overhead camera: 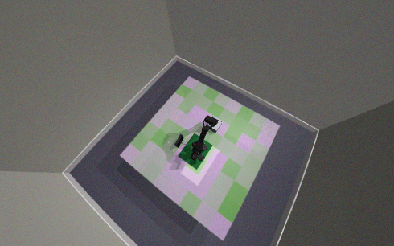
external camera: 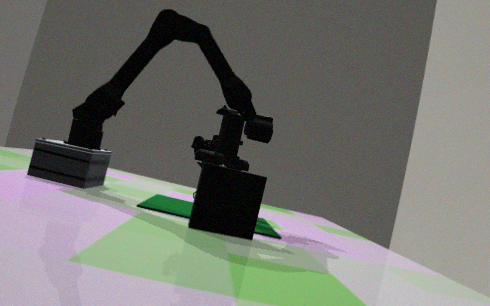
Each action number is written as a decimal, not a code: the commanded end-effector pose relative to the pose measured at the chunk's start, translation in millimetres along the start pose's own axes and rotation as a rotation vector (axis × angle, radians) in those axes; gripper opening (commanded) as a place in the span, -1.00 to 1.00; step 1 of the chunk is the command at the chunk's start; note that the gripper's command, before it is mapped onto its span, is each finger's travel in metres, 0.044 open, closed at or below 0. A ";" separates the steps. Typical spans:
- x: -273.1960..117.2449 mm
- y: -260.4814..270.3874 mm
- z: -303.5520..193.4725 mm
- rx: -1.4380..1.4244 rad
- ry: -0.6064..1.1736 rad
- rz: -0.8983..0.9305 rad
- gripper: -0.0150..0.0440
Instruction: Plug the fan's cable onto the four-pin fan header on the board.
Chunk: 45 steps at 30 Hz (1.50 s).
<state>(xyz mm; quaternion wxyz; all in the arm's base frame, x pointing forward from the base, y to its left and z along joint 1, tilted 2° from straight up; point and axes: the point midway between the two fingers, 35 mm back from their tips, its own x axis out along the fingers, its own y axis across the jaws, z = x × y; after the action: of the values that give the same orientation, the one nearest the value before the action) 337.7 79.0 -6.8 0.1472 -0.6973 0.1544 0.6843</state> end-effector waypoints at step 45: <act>32.0 2.3 3.1 0.000 -0.008 0.007 -0.49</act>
<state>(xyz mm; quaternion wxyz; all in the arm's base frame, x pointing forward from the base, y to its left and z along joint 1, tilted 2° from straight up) 334.3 77.7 -39.0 0.1454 -0.6938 0.1561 0.6879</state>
